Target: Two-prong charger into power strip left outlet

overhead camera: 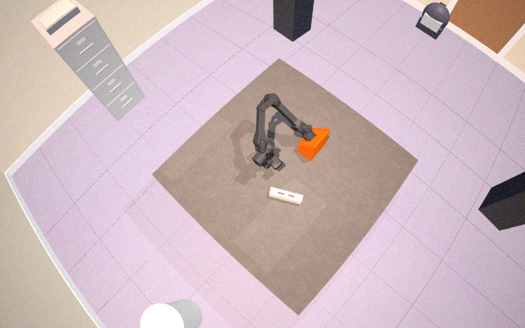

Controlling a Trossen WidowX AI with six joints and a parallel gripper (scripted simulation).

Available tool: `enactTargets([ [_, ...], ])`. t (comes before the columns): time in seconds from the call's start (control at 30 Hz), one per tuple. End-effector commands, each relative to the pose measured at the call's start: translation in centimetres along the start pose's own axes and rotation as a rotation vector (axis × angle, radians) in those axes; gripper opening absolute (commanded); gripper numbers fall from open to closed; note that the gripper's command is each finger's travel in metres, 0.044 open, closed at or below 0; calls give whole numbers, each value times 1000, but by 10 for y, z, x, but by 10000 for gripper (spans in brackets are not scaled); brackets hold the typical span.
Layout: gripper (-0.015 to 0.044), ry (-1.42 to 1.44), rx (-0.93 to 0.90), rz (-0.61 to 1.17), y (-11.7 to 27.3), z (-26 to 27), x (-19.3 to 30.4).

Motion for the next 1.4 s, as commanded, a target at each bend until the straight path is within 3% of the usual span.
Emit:
enactTargets([
  [0.0,440,3,3,-2,-4,0,0],
  [1.07,440,3,6,-2,-51,-1,-3],
  [1.37,204,0,2,-1,-48,-1,-3],
])
Point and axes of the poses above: the point midway between the two fingers, 35 mm back from their tips, its own y axis back along the fingers, its own z axis across the jaws, x = y × z, the point moved 7 cm from there along y, back along the fingers, and after that the axes turned 1 degree about -y, right-handed, at the moved point
